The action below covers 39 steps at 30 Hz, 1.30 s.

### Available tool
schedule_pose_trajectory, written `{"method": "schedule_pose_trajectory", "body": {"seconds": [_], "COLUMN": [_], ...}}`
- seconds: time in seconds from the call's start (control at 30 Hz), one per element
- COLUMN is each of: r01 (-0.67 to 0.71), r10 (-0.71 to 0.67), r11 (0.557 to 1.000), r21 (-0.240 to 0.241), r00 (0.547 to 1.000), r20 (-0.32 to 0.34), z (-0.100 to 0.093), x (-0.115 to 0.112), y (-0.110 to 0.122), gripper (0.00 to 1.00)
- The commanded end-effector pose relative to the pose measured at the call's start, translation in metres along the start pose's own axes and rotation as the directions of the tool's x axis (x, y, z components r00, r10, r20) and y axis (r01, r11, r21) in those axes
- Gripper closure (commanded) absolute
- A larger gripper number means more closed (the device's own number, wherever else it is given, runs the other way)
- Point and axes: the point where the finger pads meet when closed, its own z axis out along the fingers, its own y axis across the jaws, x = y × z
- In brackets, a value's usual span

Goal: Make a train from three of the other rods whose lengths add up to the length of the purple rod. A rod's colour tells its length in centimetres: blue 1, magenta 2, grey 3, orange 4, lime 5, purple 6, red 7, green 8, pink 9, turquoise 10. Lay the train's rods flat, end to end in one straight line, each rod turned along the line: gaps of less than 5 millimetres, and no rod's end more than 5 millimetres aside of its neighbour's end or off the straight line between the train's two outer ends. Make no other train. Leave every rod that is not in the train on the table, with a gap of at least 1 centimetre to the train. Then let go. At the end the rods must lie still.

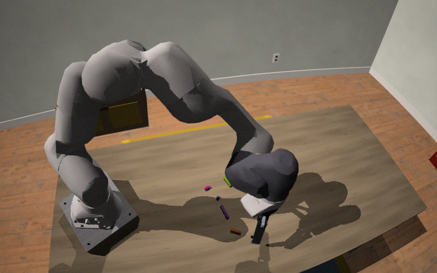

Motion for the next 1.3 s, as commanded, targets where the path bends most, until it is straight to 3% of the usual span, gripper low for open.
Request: {"method": "schedule_pose_trajectory", "body": {"seconds": [0.0, 0.33, 0.83, 0.9, 0.93, 1.27], "r01": [0.167, 0.313, 0.587, 0.587, 0.626, 0.757], "r10": [-0.167, -0.313, -0.587, -0.587, -0.626, -0.757], "r11": [0.986, 0.95, 0.809, 0.809, 0.78, 0.653], "r21": [-0.002, -0.001, 0.001, 0.001, 0.001, 0.002], "r00": [0.986, 0.95, 0.809, 0.809, 0.78, 0.653], "r20": [0.007, 0.007, 0.007, 0.007, 0.007, 0.006], "z": [0.0, 0.0, 0.0, 0.0, 0.0, 0.0], "x": [0.0, 0.002, 0.006, 0.006, 0.007, 0.01], "y": [0.0, 0.005, 0.015, 0.015, 0.017, 0.022], "gripper": [0.0, 0.0, 0.0, 0.0, 0.0, 0.0]}}
